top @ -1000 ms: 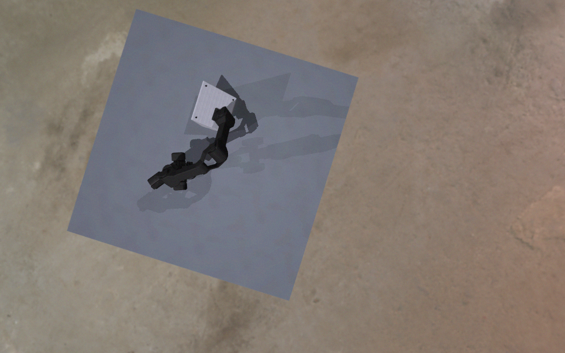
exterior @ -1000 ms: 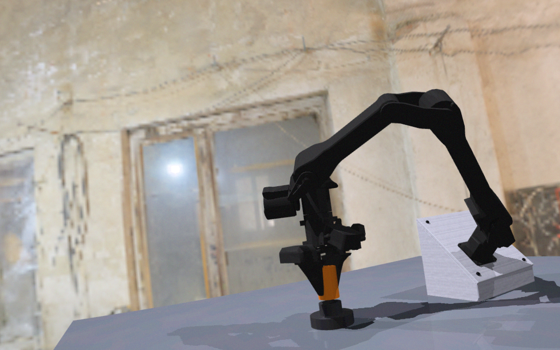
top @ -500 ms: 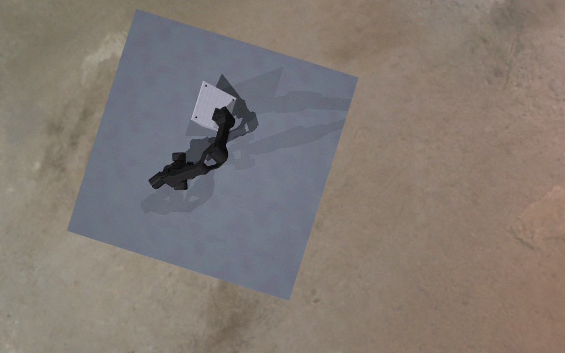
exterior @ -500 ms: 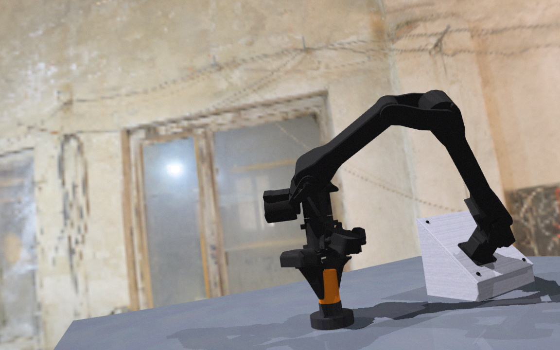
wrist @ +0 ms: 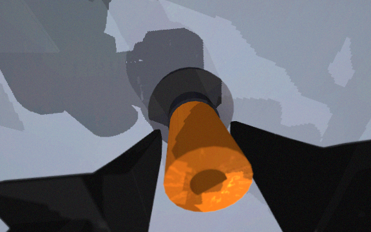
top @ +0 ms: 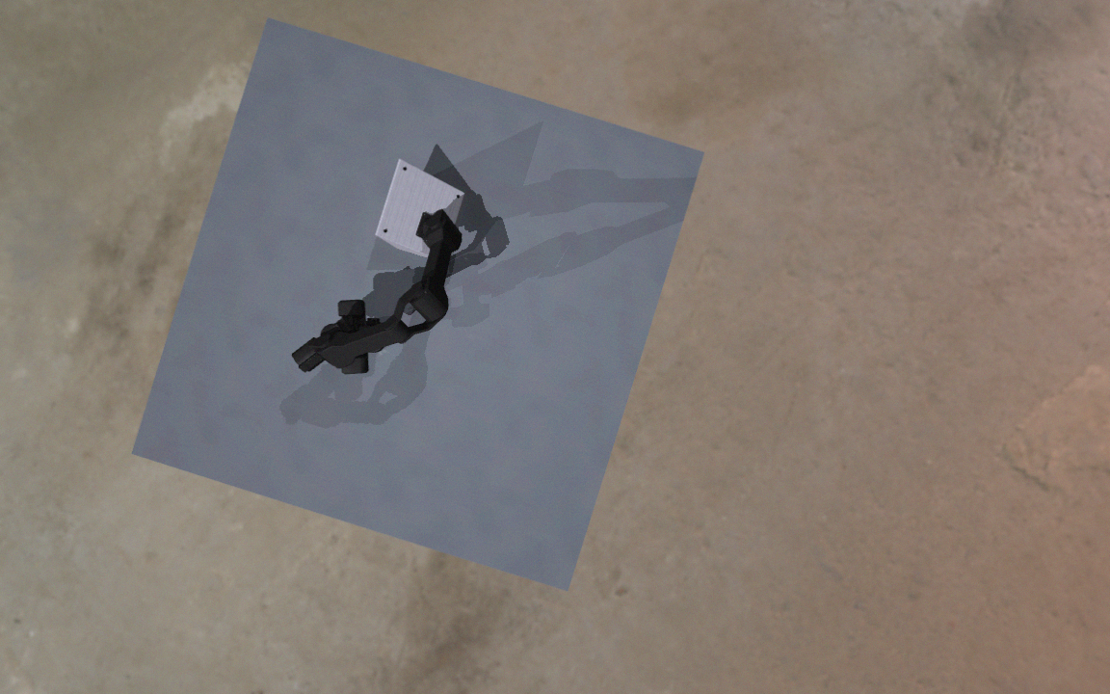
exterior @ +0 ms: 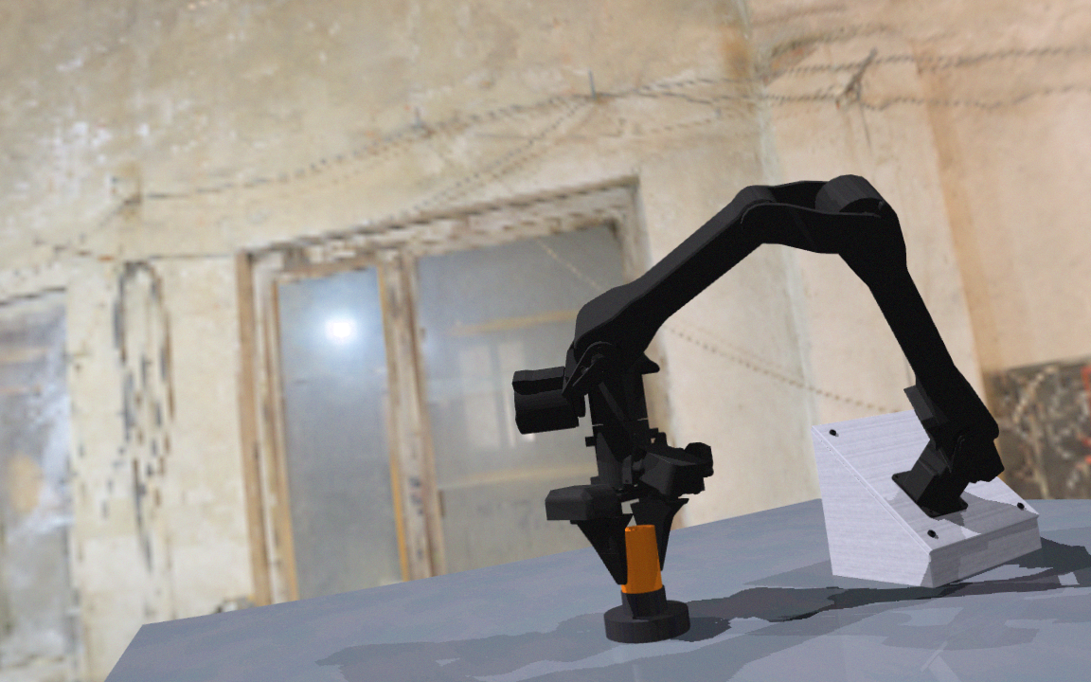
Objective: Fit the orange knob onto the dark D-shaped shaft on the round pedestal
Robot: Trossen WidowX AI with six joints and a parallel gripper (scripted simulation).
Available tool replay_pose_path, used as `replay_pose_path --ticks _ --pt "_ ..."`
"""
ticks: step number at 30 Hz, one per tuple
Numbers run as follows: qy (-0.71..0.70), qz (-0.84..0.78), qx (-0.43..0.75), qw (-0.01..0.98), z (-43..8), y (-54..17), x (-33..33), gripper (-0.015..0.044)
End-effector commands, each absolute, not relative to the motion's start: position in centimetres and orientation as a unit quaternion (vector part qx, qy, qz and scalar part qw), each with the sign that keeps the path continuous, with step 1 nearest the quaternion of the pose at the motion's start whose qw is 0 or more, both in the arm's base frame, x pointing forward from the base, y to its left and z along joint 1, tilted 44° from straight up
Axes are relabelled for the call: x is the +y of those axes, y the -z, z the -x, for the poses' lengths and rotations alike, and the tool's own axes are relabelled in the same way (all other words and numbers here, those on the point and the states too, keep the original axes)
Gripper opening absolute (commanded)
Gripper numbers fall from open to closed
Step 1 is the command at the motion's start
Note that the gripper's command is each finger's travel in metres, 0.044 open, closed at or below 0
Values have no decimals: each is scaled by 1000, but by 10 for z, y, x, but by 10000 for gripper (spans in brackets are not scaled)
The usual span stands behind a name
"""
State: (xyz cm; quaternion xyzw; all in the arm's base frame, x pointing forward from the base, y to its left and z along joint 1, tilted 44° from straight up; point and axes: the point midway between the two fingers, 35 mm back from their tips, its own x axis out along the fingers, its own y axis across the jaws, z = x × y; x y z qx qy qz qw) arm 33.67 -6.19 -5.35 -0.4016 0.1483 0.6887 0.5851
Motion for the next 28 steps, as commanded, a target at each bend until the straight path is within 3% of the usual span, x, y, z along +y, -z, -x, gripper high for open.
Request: replay_pose_path --ticks 1,4,12,19,28 --pt "-689 402 148 585 -337 53 -62 367" --pt "-689 402 148 585 -337 53 -62 440" --pt "-689 402 148 585 -337 52 -64 440" --pt "-689 402 150 584 -336 -14 -127 440" --pt "-689 402 150 584 -339 -15 -130 440"
